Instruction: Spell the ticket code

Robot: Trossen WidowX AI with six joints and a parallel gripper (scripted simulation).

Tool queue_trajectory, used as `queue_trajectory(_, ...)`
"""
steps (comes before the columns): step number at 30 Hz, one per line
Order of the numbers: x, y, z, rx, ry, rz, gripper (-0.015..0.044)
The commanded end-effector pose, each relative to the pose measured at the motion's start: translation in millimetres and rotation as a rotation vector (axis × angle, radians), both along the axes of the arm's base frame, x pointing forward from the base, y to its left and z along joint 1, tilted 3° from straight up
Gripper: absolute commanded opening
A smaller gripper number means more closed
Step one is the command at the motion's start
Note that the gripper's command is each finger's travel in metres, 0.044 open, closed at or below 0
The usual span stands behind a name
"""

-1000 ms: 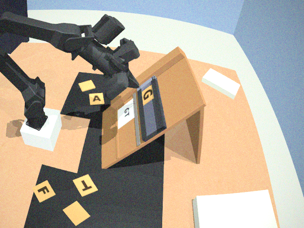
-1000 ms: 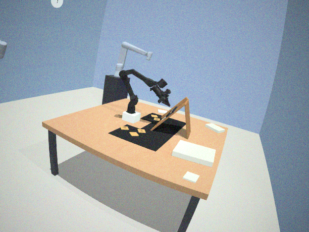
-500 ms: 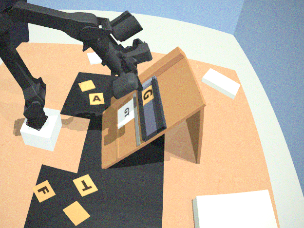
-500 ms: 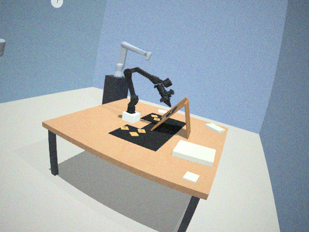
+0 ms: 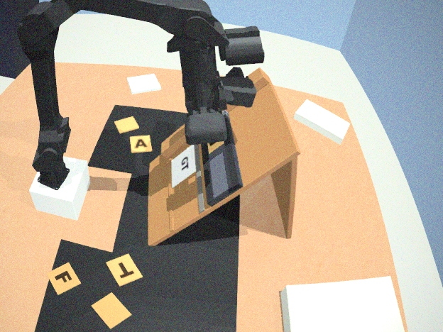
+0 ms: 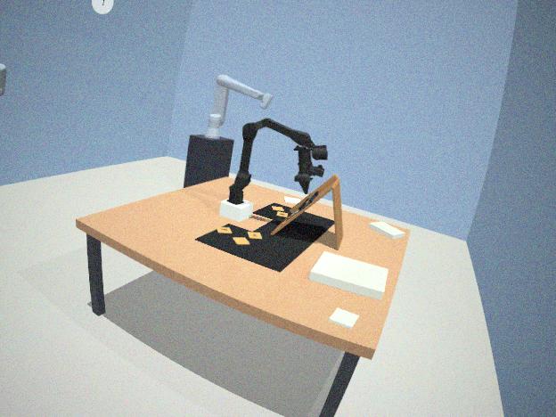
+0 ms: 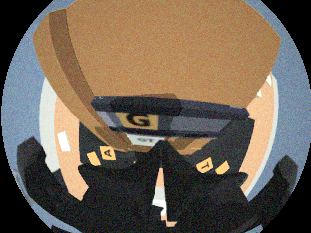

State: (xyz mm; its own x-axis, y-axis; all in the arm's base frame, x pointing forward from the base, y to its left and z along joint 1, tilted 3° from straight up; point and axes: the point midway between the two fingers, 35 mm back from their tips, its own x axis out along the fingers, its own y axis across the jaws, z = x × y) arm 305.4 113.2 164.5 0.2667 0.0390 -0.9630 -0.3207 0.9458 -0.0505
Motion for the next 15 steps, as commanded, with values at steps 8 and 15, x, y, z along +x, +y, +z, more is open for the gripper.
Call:
queue_trajectory(8,1.0,-0.2,-0.5,-0.006,0.041,0.006,0.0)
queue_trajectory(15,3.3,0.8,-3.1,-0.006,0.041,0.006,0.0)
